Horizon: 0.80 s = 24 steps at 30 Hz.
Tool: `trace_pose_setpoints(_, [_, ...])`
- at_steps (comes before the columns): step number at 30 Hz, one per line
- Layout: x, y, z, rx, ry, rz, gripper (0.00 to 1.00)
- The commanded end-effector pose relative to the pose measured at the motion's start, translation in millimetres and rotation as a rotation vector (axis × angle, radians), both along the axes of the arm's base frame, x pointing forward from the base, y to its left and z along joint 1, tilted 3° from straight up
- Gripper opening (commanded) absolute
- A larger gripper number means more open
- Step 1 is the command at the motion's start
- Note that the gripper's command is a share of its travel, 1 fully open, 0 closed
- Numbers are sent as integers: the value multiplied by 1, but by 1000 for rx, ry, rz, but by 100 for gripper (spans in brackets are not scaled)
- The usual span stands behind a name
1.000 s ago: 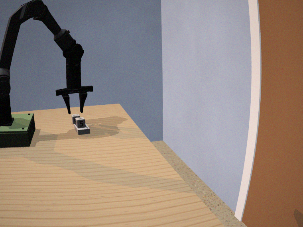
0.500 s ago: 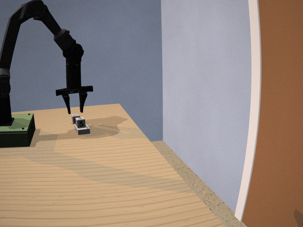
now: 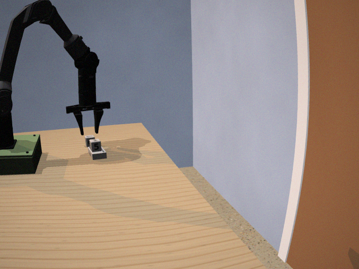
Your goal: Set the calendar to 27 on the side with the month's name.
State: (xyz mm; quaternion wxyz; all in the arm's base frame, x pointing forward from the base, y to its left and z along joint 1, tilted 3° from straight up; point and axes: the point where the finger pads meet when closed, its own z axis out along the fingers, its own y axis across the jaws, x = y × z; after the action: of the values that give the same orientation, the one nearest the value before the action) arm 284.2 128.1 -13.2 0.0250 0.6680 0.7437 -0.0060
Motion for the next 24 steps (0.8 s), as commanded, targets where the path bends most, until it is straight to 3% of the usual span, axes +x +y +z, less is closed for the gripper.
trace_pose_setpoints(1, [0,-1,0,-1,0,0,60])
trace_pose_setpoints(24, [0,-1,-14,-2,3,-1,60])
